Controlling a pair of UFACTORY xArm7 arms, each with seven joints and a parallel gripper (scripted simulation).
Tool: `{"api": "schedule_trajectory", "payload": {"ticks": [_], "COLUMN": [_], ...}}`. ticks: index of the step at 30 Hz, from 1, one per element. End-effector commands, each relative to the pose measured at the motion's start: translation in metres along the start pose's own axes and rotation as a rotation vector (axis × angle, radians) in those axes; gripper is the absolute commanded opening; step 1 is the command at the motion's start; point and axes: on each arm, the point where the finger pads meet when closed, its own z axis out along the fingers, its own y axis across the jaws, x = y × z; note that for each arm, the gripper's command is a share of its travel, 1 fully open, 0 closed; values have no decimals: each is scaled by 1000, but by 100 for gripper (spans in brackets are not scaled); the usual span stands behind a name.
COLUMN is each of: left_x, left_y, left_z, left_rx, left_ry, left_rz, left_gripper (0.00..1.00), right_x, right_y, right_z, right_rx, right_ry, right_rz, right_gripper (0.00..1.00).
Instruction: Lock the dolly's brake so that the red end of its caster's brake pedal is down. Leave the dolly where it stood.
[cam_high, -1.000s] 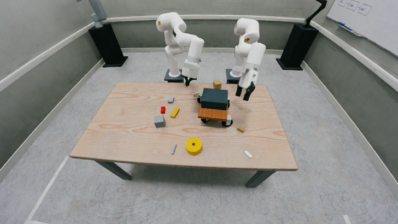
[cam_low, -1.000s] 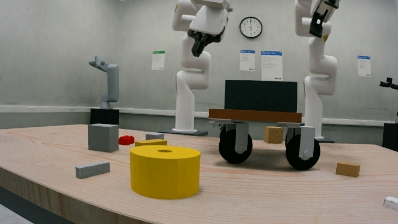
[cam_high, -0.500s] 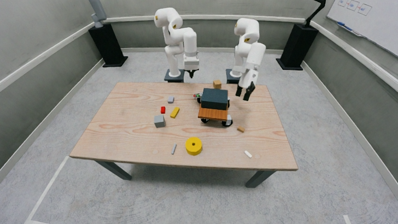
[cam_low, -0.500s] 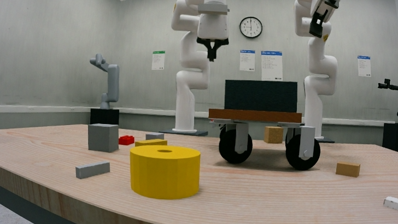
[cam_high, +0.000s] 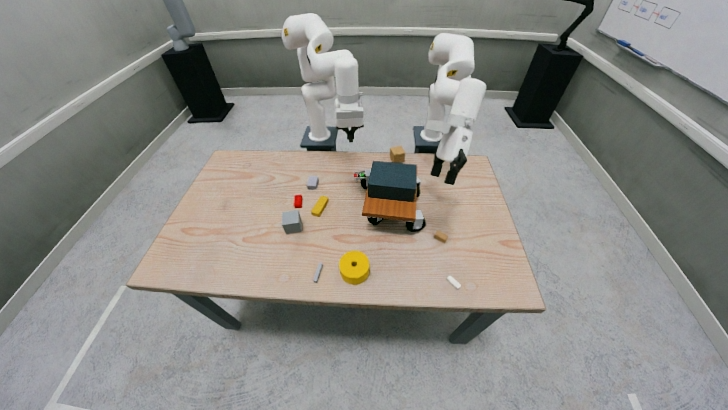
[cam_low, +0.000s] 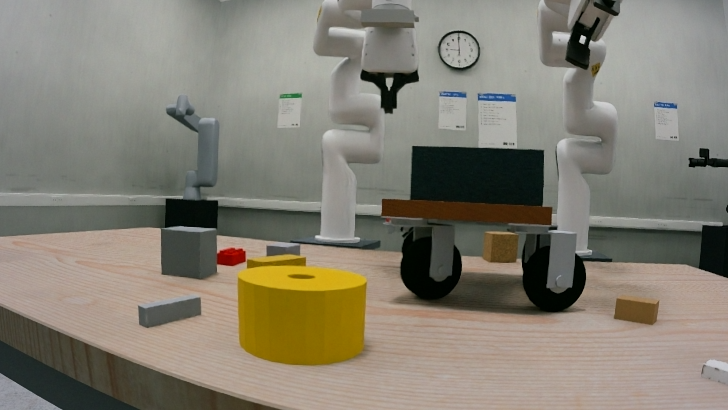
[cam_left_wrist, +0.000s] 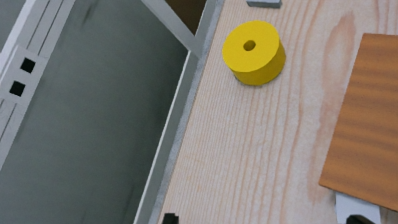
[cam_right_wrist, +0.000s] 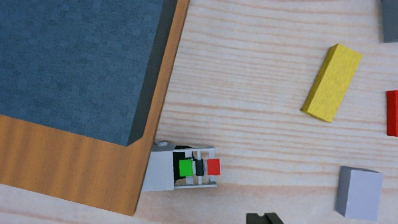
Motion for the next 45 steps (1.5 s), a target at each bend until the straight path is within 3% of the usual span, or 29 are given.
{"api": "schedule_trajectory", "payload": {"ticks": [1, 7, 9, 24, 26, 27, 41, 43, 44, 45], "left_x": [1, 1, 1, 1, 1, 1, 1, 1, 1, 1], "left_y": [-1, -1, -1, -1, -1, -1, -1, -1, -1, -1], "left_z": [-2, -2, -2, -2, -2, -2, -2, -2, -2, -2], "left_rx": [4, 4, 4, 4, 4, 4, 4, 4, 4, 4], "left_ry": [1, 1, 1, 1, 1, 1, 1, 1, 1, 1], "left_rz": [1, 1, 1, 1, 1, 1, 1, 1, 1, 1], "left_gripper": [100, 100, 100, 100, 100, 100, 100, 100, 100, 100], "right_x": [1, 1, 1, 1, 1, 1, 1, 1, 1, 1], "right_y": [0, 0, 0, -1, -1, -1, 0, 0, 0, 0], "right_z": [0, 2, 2, 15, 15, 16, 30, 30, 31, 32], "right_rx": [1, 1, 1, 11, 11, 10, 21, 21, 21, 21], "right_ry": [3, 3, 3, -4, -4, -5, -27, -27, -31, -32], "right_rz": [66, 273, 273, 1048, 1048, 1192, 1857, 1857, 2001, 2041], "right_gripper": [0, 0, 0, 0, 0, 0, 0, 0, 0, 0]}}
